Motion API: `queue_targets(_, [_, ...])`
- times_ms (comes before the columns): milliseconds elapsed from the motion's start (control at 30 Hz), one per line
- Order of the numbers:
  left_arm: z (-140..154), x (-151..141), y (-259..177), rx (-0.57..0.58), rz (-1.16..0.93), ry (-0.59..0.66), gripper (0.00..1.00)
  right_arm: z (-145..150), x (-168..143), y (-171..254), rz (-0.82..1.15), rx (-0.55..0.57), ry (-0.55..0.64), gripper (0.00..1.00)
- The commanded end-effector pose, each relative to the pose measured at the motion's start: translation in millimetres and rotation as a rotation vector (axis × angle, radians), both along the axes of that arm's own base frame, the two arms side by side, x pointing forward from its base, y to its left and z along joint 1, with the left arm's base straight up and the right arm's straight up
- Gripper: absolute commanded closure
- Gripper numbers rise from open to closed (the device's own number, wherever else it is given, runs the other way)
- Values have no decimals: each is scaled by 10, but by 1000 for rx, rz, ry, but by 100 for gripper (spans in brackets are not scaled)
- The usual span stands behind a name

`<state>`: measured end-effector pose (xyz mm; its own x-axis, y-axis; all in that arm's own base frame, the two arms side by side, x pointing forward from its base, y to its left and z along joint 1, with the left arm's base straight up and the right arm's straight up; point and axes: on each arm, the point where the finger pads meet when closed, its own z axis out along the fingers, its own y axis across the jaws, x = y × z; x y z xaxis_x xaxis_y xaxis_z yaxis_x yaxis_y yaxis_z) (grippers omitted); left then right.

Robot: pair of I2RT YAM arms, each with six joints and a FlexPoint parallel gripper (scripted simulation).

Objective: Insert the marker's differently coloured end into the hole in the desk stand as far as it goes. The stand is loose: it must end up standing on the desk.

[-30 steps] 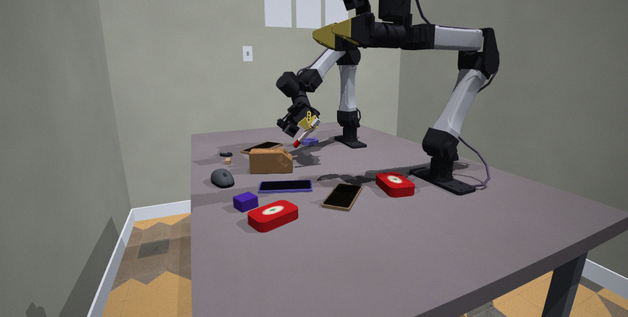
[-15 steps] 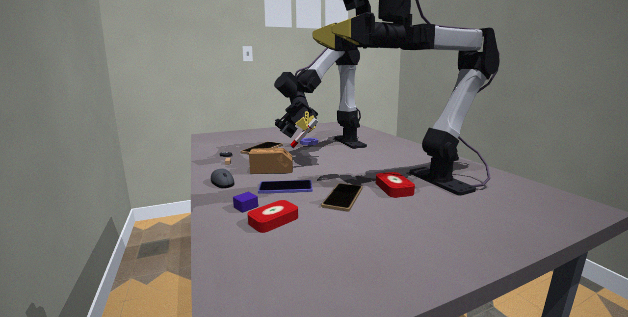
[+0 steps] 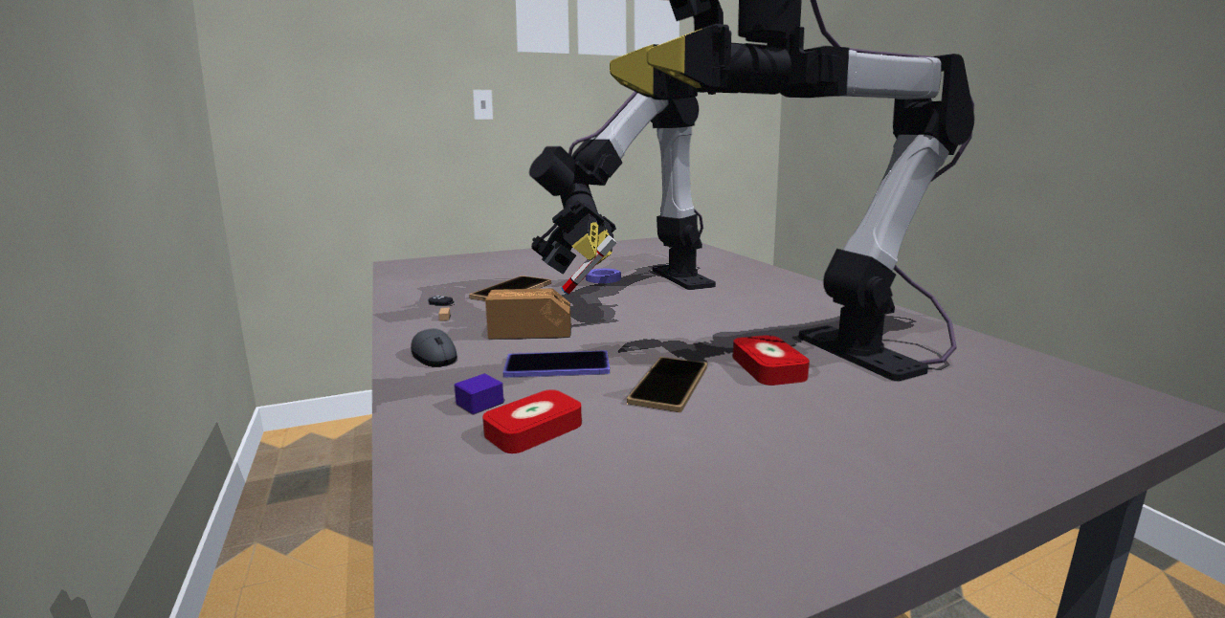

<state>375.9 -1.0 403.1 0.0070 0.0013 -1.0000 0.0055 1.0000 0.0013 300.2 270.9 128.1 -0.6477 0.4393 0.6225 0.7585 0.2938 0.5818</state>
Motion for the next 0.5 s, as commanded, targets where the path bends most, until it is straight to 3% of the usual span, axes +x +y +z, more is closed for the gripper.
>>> queue_targets(0, [312,-63,29,-6,6,-86,0,289,109,21,4,40,-78,100])
queue_targets(467, [312,-63,29,-6,6,-86,0,164,51,-18,2,30,-56,100])
